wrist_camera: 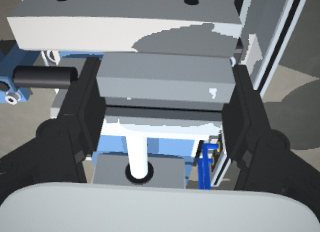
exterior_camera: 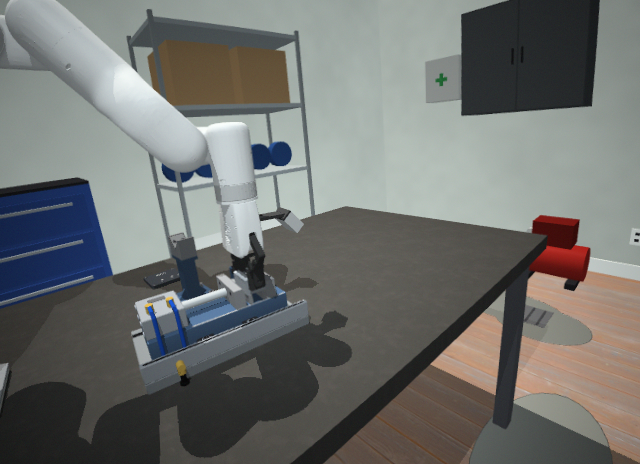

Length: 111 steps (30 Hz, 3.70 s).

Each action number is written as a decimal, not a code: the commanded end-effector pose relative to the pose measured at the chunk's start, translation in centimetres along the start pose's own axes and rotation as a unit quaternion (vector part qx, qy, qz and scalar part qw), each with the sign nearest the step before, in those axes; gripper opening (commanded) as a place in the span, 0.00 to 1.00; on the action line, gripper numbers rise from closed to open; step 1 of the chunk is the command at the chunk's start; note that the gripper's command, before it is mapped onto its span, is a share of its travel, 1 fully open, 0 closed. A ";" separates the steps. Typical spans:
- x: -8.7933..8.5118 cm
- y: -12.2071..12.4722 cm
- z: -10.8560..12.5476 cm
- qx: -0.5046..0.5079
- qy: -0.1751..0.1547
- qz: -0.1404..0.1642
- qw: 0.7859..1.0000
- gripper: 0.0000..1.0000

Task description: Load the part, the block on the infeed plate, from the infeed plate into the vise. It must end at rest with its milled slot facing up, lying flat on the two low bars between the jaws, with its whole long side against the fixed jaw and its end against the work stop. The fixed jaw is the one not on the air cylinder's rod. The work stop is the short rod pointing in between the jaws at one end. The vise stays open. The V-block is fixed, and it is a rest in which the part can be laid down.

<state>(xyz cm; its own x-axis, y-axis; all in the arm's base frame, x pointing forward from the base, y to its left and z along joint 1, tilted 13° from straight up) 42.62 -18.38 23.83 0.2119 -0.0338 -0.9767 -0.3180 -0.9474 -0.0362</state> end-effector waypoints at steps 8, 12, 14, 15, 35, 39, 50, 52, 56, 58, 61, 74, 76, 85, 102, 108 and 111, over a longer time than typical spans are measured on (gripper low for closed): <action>-0.1 0.0 -0.1 0.000 0.002 0.000 1.000 0.81; -0.1 0.0 -0.1 0.000 0.002 0.000 1.000 0.81; -0.1 0.0 -0.1 0.000 0.002 0.000 1.000 0.81; -0.1 0.0 -0.1 0.000 0.002 0.000 1.000 0.81; -0.2 0.0 -0.1 0.000 0.002 0.000 1.000 0.81; -0.6 0.0 -0.1 0.000 0.002 0.000 1.000 0.81; -2.6 0.0 -0.1 0.000 0.002 0.000 1.000 0.81; -3.2 0.0 -0.1 0.000 0.002 0.000 1.000 0.81; -4.5 0.0 -0.1 0.000 0.002 0.000 1.000 0.81; -5.1 0.0 -0.1 0.000 0.002 0.000 1.000 0.81; -6.0 0.0 -0.1 0.000 0.002 0.000 1.000 0.81; -7.8 0.0 -0.1 0.000 0.002 0.000 1.000 0.81; -7.9 0.0 -0.1 0.000 0.002 0.000 1.000 0.81; -7.9 0.0 -0.1 0.000 0.002 0.000 1.000 0.00; -7.9 0.0 -0.1 0.000 0.002 0.000 1.000 0.00; -7.9 0.0 -0.1 0.000 0.002 0.000 1.000 0.00; -7.9 0.0 -0.1 0.000 0.002 0.000 1.000 0.00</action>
<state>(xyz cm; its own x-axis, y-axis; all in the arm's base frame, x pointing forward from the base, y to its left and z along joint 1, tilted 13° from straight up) 40.97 -18.11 31.36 0.2115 -0.0336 -0.9768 -0.3180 -0.9474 -0.0363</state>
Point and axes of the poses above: the point where the finger pads meet when closed, its own x axis out along the fingers, its own y axis across the jaws, z = x × y, the point moved 6 cm from there along -x, back along the fingers, and after that the axes turned 6 degrees about x, right-handed, at the moved point
